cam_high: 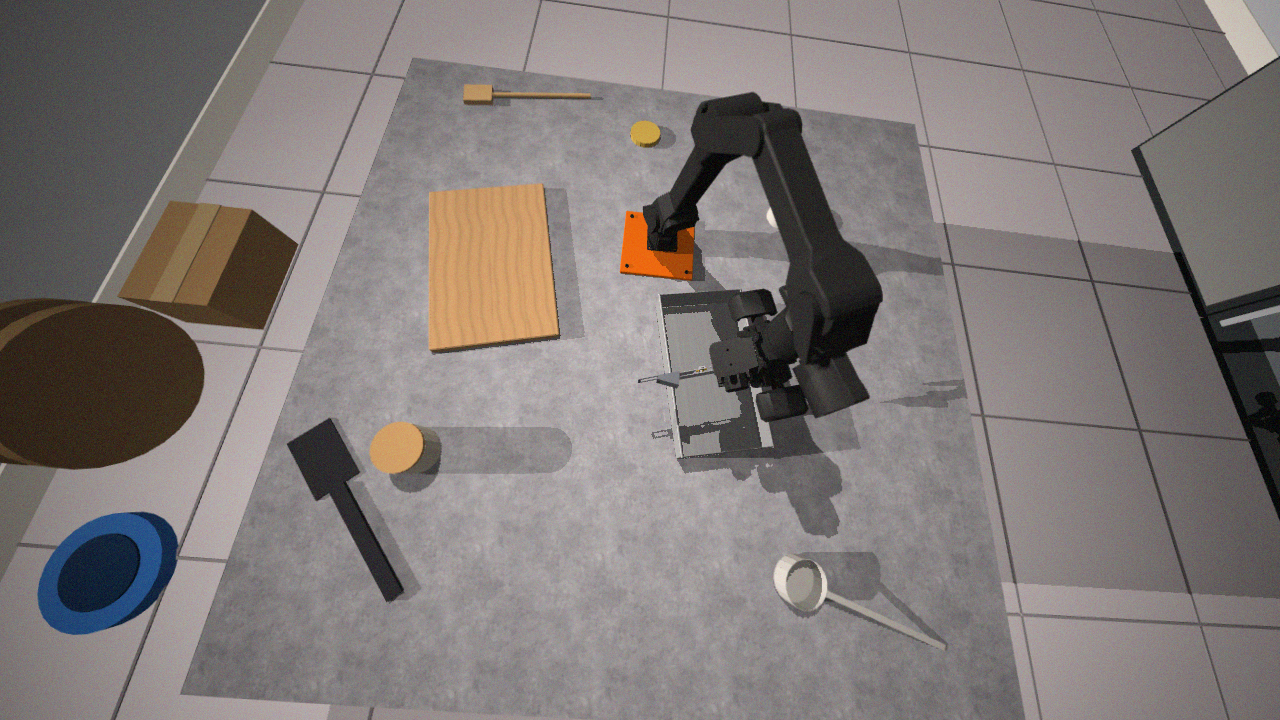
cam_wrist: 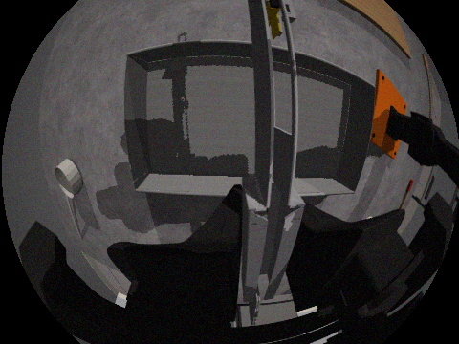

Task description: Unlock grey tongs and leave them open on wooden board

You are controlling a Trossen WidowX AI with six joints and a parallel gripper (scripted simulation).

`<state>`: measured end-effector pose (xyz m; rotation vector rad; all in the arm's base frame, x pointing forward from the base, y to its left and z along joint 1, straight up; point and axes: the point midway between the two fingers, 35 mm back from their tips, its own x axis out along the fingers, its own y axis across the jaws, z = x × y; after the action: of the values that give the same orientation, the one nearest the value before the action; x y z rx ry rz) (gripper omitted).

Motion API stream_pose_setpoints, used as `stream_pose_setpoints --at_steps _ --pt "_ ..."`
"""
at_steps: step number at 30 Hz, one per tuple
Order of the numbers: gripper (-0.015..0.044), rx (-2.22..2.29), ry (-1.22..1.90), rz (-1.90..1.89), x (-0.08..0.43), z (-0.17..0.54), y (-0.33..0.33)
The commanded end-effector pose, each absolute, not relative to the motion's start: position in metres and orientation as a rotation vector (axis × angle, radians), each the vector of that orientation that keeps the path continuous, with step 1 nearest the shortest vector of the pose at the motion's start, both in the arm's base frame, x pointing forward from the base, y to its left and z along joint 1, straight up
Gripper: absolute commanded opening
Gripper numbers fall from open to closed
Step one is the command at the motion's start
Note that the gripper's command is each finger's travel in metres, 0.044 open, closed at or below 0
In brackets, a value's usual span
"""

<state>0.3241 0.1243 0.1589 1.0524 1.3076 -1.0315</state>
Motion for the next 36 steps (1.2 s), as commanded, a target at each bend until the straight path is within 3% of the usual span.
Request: stream_pose_setpoints --at_steps 1,13,36 --pt "-0.0150 1.062 1.297 -1.029 0.318 0.190 0.122" --pt "-0.0150 1.040 1.310 -1.003 0.322 0.189 0.113" --pt "-0.0150 0.791 1.400 -0.760 0.353 0.191 -0.017"
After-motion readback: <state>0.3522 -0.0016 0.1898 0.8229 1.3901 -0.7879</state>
